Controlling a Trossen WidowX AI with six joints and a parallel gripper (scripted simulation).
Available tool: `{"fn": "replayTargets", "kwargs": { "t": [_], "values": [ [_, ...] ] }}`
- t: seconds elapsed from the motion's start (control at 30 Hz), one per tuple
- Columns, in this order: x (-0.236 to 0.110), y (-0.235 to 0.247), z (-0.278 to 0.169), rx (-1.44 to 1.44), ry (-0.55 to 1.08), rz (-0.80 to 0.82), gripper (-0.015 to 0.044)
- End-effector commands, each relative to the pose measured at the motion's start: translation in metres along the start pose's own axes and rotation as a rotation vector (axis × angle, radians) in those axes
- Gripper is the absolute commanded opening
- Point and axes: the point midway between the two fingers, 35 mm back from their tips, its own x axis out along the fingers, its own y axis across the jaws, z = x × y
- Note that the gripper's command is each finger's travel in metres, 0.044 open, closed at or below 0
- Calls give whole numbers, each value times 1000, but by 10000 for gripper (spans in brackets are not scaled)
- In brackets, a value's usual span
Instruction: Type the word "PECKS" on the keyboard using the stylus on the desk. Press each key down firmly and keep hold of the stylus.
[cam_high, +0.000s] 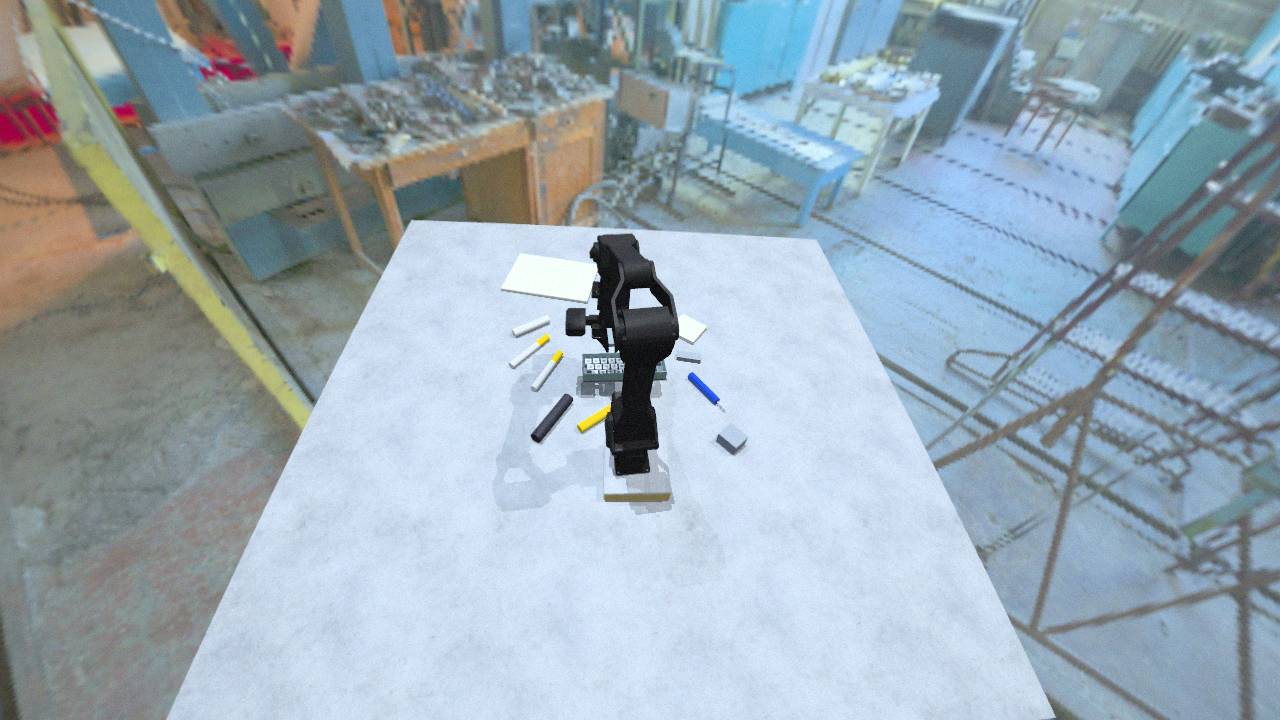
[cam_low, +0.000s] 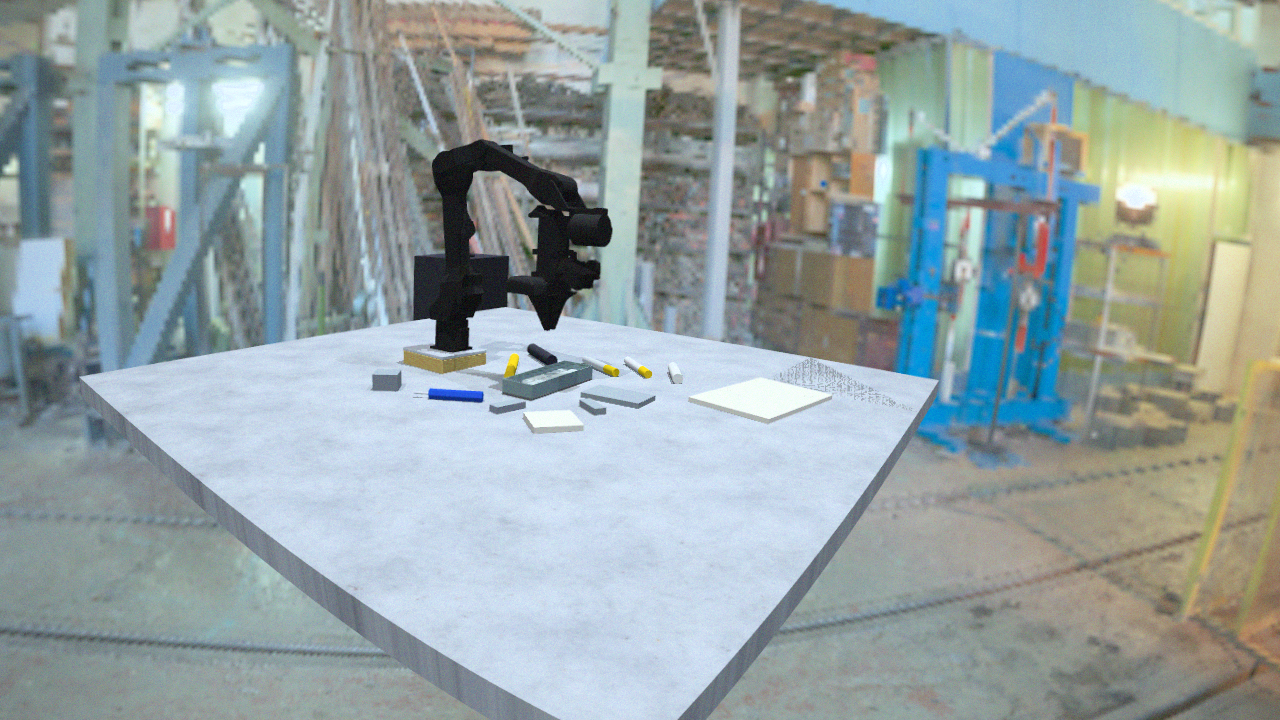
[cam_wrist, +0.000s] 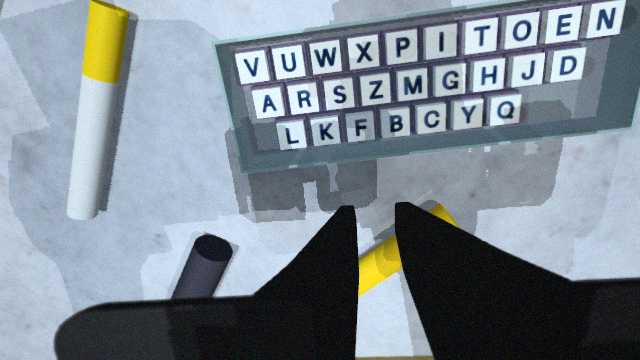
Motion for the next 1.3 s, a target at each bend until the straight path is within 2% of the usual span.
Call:
{"fn": "replayTargets", "kwargs": {
  "t": [0.0, 0.3, 0.67, 0.93, 1.27],
  "values": [
    [4, -24, 6, 272, 13, -60, 150],
    [18, -122, 4, 1401, -1, -319, 150],
    [26, -179, -14, 2071, -94, -518, 150],
    [30, -215, -32, 2491, -213, -671, 150],
    [30, -213, -32, 2497, -214, -673, 150]
  ]
}}
